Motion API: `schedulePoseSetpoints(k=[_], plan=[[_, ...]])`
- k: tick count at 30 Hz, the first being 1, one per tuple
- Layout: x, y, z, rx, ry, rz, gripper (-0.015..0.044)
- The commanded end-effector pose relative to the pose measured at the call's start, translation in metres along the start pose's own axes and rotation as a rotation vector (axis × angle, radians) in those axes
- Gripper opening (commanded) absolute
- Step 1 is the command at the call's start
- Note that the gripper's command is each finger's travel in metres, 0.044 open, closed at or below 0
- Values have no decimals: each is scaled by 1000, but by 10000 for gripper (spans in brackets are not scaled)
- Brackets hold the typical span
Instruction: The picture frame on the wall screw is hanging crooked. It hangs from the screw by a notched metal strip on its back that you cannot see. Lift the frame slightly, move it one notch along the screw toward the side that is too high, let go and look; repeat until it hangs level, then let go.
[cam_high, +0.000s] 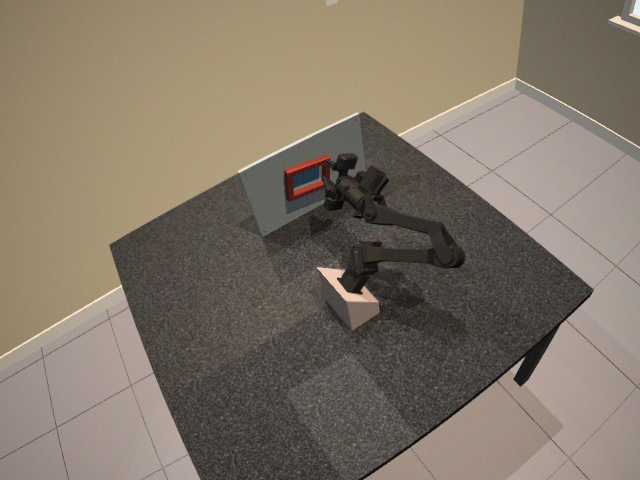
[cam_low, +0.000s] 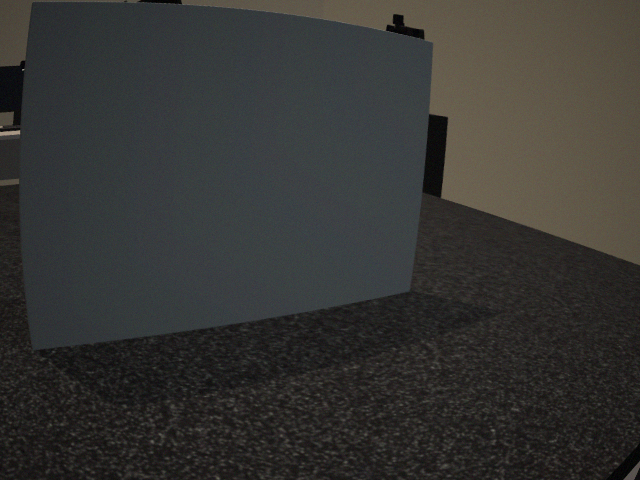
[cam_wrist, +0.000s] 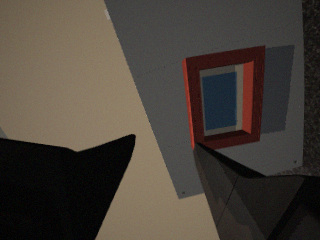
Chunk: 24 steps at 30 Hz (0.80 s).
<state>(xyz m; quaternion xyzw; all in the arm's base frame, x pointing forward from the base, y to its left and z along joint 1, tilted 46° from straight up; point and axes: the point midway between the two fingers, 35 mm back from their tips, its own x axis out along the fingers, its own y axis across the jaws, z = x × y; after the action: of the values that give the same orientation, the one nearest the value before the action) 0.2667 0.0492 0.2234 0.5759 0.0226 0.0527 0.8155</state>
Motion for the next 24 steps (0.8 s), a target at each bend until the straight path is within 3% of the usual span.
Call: schedulePoseSetpoints(k=[1, 24], plan=[[0, 0, 1, 4, -4, -2, 260], [3, -13, 3, -73, -1, 0, 260]])
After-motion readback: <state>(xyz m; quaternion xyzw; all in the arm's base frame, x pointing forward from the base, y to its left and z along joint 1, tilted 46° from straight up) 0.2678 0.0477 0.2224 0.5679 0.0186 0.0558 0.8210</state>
